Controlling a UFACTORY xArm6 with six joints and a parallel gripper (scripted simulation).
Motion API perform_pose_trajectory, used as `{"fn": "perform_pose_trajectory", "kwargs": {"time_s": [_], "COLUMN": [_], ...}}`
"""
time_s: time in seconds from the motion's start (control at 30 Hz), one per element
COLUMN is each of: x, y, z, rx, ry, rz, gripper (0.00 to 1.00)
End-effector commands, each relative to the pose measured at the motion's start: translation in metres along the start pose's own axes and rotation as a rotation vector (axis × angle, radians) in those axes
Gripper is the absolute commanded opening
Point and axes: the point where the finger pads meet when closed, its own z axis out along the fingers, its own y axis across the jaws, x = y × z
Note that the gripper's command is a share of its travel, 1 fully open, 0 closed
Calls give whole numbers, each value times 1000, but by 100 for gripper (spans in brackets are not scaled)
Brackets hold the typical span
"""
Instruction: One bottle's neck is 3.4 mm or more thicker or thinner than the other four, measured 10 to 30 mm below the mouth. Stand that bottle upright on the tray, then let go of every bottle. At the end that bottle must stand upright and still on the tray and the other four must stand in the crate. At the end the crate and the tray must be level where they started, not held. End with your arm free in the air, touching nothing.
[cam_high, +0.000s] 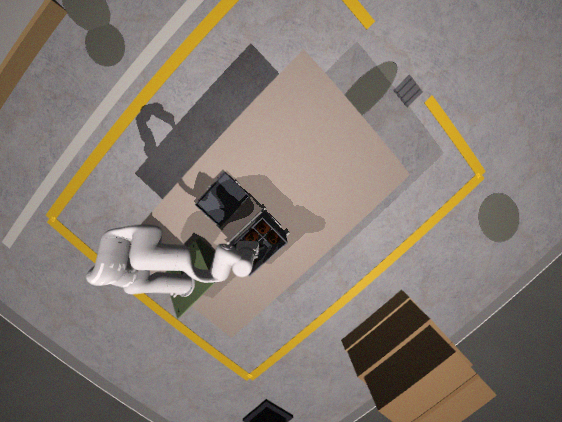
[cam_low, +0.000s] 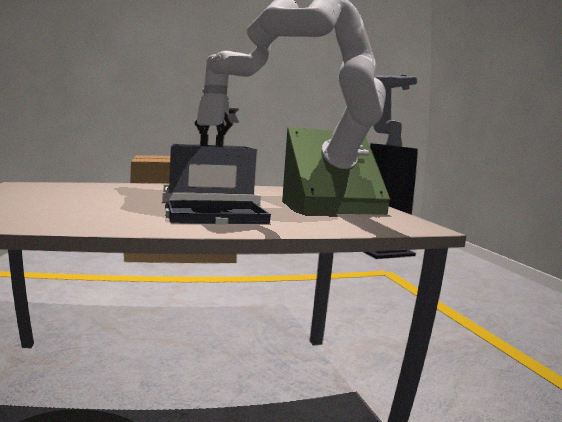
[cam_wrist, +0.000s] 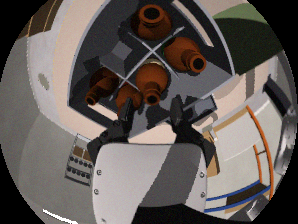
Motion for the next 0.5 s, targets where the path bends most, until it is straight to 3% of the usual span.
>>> {"fn": "perform_pose_trajectory", "kwargs": {"time_s": [0.0, 0.47], "x": [-1, -1], "y": [-1, -1], "z": [2, 17], "rx": [3, 3], "ry": [-1, -1], "rz": [-1, -1], "gripper": [65, 65]}}
